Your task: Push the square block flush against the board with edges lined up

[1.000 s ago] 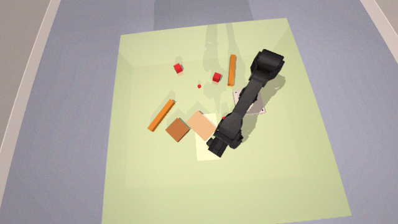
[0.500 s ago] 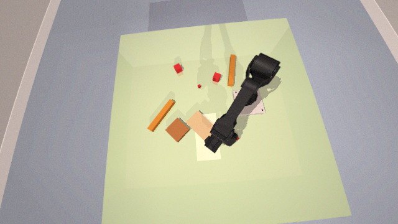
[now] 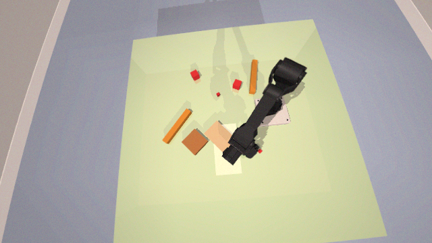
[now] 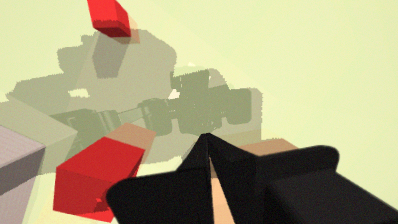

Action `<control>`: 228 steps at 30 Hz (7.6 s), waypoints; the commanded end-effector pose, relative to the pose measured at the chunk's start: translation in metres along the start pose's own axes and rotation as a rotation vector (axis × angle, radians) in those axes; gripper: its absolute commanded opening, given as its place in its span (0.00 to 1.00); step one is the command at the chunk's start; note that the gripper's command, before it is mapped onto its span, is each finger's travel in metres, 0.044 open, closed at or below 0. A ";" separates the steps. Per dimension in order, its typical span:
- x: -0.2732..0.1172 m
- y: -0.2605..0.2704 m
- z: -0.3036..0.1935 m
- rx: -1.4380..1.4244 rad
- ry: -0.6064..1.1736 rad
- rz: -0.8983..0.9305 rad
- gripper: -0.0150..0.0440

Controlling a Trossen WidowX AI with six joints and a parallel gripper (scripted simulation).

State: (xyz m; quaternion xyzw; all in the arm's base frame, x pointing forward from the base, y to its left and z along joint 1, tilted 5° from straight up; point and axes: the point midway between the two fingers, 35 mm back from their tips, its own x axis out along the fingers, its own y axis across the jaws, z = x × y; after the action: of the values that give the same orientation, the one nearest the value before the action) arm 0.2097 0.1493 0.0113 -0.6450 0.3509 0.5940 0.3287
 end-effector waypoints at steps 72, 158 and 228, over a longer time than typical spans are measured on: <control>-0.055 -0.002 0.022 -0.004 0.001 -0.004 0.25; -0.001 -0.041 -0.052 -0.019 0.008 -0.008 0.25; -0.054 -0.043 -0.025 -0.017 0.005 -0.024 0.25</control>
State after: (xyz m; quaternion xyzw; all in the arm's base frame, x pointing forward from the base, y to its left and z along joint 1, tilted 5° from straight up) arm 0.2563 0.1555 0.0677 -0.6544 0.3371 0.5922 0.3278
